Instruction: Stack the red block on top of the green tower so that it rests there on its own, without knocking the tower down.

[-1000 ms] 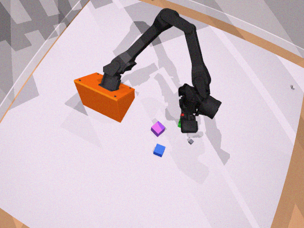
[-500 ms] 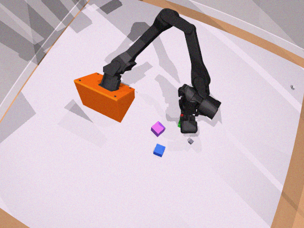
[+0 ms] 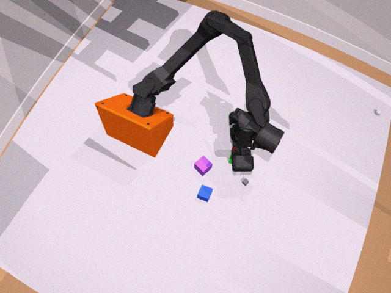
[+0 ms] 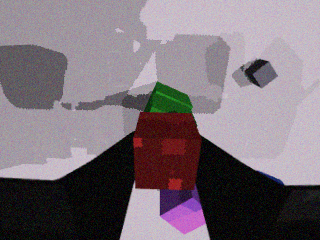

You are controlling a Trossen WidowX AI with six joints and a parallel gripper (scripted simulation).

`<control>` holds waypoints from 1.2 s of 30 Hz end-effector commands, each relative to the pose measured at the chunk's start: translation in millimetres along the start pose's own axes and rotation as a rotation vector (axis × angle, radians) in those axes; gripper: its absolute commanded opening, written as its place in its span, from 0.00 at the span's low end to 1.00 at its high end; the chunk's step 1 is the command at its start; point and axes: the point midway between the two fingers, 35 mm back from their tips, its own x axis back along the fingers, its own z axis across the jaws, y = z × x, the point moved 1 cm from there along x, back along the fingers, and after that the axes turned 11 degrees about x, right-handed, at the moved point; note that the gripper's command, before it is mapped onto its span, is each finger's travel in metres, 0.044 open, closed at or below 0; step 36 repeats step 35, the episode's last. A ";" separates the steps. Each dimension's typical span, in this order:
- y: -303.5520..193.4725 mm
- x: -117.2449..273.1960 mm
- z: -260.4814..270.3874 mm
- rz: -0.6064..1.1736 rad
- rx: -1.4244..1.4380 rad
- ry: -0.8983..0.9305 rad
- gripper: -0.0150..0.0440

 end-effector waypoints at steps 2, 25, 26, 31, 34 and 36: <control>0.0 -0.1 0.1 0.000 0.000 0.000 0.48; 0.0 -0.1 0.1 0.000 0.000 0.000 1.00; 0.0 -0.1 0.1 0.000 0.000 0.000 1.00; 0.0 -0.1 0.1 0.000 0.000 0.000 1.00; 0.0 -0.1 0.1 0.000 0.000 0.000 1.00; 0.0 -0.1 0.1 0.000 0.000 0.000 1.00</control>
